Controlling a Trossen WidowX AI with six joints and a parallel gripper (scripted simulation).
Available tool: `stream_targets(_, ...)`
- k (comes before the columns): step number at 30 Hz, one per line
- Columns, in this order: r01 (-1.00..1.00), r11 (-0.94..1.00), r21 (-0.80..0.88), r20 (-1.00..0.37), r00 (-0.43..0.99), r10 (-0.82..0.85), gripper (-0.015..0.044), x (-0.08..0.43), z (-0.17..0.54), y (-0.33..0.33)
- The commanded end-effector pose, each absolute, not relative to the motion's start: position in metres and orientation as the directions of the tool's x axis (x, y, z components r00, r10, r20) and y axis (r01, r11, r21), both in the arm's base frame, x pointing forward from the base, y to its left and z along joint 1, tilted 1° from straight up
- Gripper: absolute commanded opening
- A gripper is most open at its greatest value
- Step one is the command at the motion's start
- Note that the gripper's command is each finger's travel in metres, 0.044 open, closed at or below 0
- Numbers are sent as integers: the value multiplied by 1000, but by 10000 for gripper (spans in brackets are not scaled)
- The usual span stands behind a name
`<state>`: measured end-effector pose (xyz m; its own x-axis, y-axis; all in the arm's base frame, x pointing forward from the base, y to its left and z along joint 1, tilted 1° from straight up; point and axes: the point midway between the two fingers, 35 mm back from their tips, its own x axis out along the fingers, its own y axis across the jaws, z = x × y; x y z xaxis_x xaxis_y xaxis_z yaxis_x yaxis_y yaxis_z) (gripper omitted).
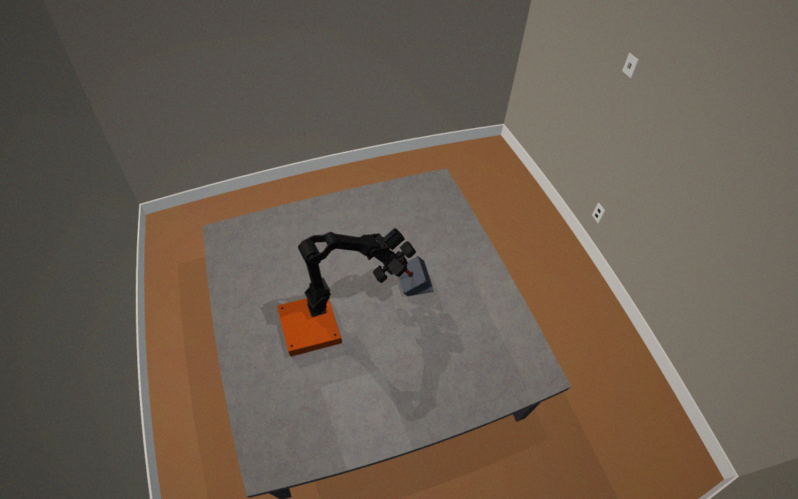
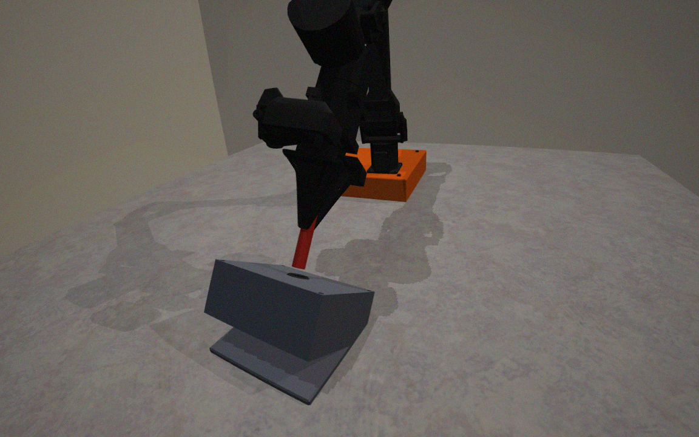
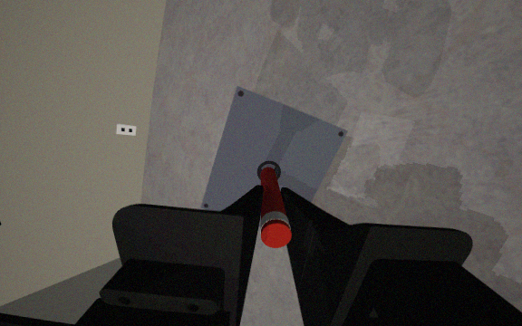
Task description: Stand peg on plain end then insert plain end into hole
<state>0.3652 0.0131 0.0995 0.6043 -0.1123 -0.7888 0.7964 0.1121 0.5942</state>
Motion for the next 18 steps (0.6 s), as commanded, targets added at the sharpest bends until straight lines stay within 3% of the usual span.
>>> stream_targets(1, 795, 112, 596, -787, 606, -112, 0, 365, 101, 13)
stream_targets(18, 795, 112, 596, -787, 606, -112, 0, 364, 99, 14)
